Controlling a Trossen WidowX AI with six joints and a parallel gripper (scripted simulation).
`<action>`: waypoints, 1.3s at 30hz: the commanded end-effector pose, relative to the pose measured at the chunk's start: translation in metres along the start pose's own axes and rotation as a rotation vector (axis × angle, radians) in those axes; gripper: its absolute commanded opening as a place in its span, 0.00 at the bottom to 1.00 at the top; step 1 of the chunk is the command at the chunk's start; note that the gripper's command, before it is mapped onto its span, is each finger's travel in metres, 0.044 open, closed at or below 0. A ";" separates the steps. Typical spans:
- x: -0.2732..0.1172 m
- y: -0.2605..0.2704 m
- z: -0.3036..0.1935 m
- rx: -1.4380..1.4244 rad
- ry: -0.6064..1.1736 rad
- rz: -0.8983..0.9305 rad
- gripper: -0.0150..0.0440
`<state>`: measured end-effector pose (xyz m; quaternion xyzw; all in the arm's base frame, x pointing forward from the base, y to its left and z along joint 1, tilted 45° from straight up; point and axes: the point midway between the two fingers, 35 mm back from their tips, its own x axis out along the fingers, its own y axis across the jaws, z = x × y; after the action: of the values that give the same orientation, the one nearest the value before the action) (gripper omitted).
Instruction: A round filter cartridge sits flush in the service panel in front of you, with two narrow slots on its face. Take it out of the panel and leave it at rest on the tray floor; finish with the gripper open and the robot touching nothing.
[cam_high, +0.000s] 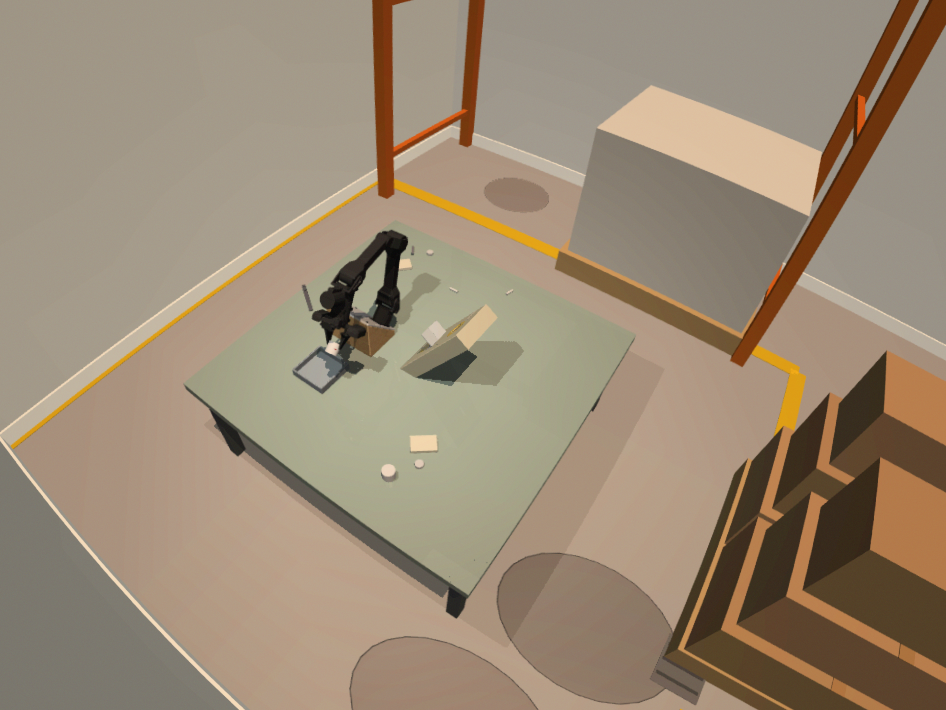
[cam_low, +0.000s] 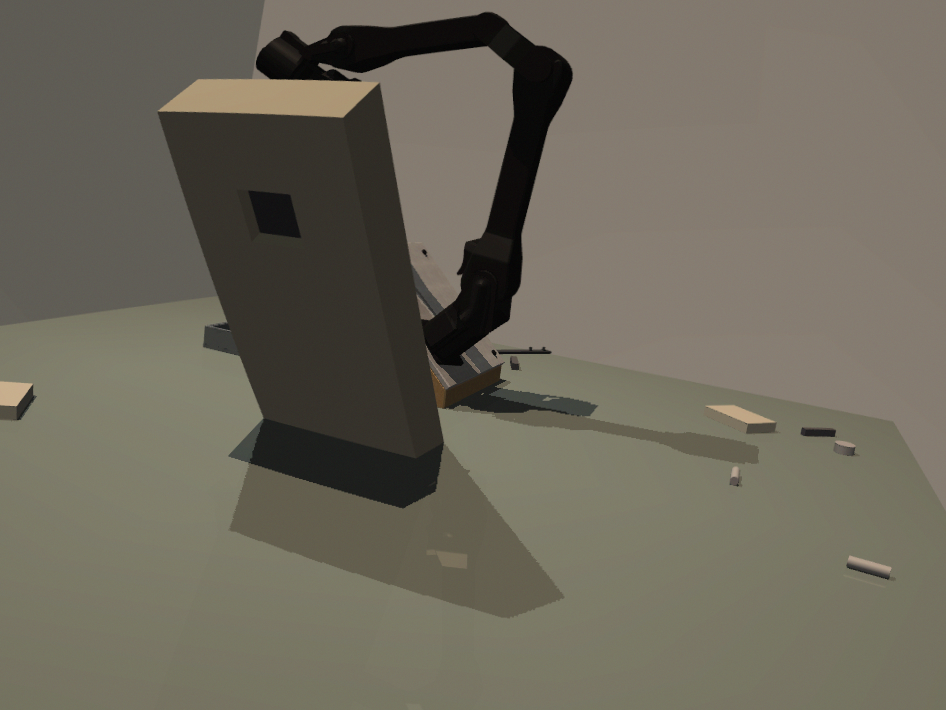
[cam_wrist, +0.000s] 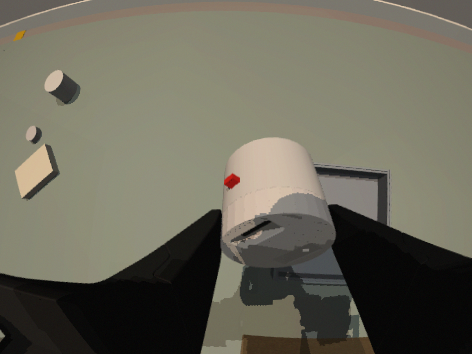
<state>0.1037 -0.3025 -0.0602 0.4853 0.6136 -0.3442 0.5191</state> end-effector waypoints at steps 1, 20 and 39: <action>0.015 -0.021 -0.008 0.070 -0.002 -0.042 0.25; 0.068 -0.093 -0.062 0.336 0.007 -0.201 0.25; 0.130 -0.091 -0.101 0.340 0.020 -0.196 0.30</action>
<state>-0.0127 -0.2039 -0.1721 0.5075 0.5965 -0.4864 0.3873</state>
